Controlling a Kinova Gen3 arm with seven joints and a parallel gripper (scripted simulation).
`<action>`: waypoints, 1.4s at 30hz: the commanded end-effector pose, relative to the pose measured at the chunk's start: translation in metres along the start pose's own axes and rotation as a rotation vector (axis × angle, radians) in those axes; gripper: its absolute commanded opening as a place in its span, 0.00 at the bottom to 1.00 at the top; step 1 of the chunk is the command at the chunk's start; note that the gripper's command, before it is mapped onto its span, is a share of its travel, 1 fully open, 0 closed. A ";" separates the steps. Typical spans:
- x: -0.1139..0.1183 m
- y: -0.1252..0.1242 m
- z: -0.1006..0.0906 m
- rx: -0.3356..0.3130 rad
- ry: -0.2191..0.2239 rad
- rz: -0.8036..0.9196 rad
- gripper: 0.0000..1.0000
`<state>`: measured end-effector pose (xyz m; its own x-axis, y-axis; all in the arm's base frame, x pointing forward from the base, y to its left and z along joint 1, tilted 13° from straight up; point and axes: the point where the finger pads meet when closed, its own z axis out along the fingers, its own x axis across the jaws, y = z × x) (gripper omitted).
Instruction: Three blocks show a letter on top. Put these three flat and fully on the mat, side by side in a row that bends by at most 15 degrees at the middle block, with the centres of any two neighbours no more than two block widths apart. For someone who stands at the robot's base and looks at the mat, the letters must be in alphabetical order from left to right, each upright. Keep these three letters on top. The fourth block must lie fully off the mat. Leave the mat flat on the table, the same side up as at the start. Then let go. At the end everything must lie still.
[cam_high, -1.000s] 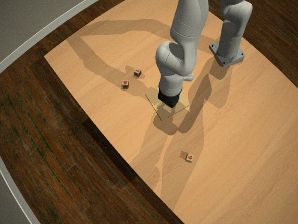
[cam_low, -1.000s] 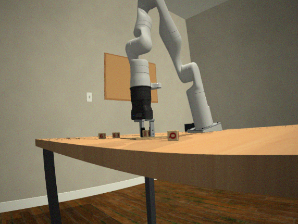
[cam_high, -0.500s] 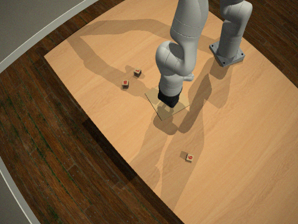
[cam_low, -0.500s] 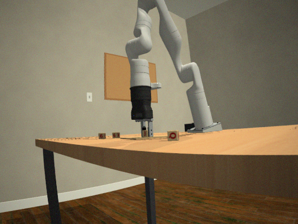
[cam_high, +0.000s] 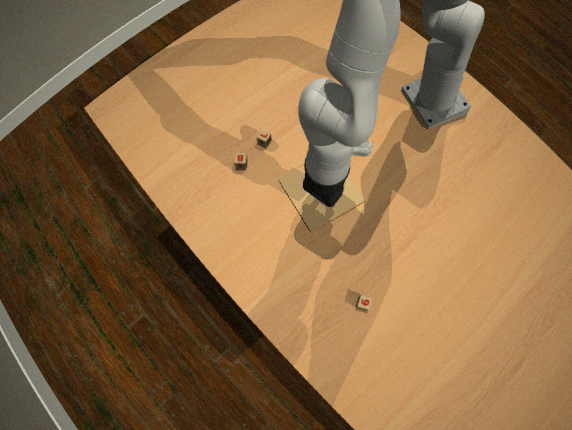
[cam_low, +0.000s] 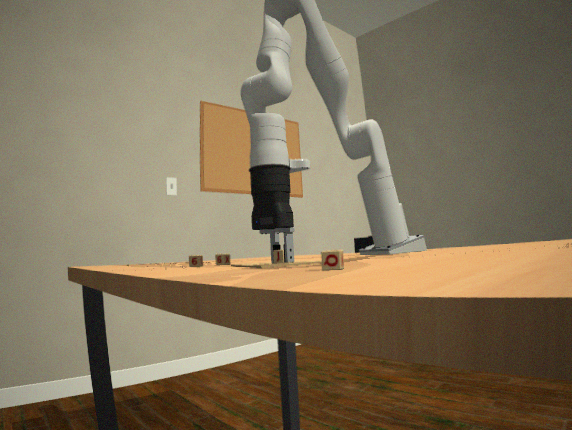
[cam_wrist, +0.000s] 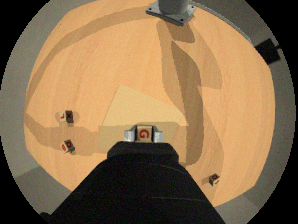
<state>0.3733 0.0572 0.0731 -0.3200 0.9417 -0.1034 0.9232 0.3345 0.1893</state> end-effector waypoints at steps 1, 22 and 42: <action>0.000 0.000 0.000 -0.001 0.000 0.000 0.49; 0.000 0.000 -0.009 -0.001 0.000 0.000 0.49; 0.000 0.000 -0.090 -0.001 0.000 0.000 0.49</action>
<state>0.3502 0.0567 0.1466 -0.3193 0.9417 -0.1056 0.9288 0.3331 0.1624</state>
